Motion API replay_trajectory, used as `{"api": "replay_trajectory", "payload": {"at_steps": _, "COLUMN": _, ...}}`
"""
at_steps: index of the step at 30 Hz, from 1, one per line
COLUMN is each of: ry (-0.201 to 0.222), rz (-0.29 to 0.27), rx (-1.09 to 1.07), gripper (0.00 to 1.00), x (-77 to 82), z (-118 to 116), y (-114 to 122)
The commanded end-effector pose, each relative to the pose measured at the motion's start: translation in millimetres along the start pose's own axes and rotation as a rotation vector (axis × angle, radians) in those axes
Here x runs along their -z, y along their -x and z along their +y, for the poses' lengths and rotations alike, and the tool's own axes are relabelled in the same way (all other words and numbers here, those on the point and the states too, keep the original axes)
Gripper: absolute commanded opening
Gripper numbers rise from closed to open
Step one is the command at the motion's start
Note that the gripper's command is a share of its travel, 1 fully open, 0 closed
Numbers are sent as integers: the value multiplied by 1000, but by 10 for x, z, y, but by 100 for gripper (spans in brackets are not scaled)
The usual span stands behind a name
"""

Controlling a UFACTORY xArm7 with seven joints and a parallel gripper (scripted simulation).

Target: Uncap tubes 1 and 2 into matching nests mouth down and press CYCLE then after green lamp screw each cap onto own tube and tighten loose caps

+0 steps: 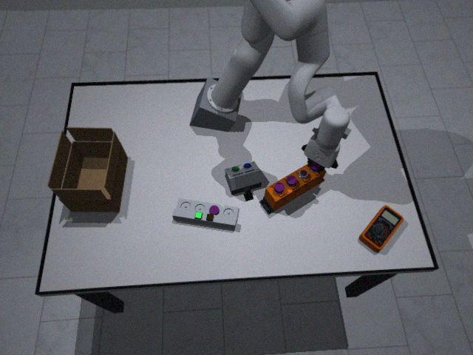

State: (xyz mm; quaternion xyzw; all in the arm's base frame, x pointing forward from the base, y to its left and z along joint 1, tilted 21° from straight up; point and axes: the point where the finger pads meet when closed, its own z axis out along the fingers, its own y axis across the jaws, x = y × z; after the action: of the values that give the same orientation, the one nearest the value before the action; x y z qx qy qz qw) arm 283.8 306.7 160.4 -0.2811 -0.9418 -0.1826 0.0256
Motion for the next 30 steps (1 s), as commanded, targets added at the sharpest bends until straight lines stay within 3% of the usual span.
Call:
{"api": "replay_trajectory", "payload": {"at_steps": 1, "ry": 4, "rz": 0, "rx": 1, "gripper": 0, "x": 12, "z": 17, "y": 3}}
{"api": "replay_trajectory", "payload": {"at_steps": 26, "ry": 4, "rz": 1, "rx": -766, "gripper": 0, "x": 0, "z": 17, "y": 3}}
{"api": "replay_trajectory", "payload": {"at_steps": 30, "ry": 4, "rz": 1, "rx": -785, "gripper": 0, "x": 0, "z": 17, "y": 3}}
